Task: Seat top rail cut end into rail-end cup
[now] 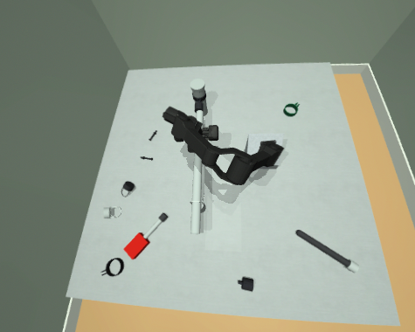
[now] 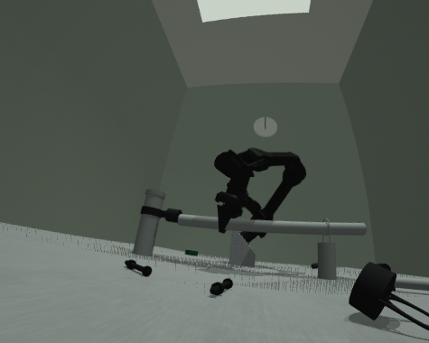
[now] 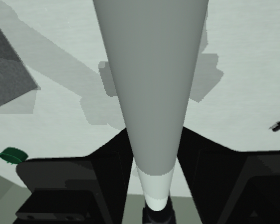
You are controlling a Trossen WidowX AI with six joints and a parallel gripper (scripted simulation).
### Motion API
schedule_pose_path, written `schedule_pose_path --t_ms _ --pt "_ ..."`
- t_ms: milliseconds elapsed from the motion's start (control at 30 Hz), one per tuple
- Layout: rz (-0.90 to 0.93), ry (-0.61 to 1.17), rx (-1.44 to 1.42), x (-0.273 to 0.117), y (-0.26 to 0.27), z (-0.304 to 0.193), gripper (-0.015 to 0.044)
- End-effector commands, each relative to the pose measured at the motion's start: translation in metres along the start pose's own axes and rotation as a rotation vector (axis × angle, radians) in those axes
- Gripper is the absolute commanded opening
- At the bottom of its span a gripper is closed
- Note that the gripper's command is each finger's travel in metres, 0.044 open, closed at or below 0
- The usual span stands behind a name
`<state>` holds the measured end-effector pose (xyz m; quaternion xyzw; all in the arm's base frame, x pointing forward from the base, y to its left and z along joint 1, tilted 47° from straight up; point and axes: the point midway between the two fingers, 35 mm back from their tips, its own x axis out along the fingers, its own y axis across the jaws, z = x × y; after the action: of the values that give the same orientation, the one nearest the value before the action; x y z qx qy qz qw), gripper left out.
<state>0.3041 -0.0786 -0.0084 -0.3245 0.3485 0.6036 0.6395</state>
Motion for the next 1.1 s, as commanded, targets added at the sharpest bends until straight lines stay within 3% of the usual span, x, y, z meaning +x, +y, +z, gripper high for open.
schedule_pose_path --t_ms 0,1067 --pt "-0.006 0.010 -0.003 -0.0036 -0.0017 -0.0032 0.0000" --pt "-0.006 0.011 -0.003 -0.0070 -0.0036 -0.0088 0.0000"
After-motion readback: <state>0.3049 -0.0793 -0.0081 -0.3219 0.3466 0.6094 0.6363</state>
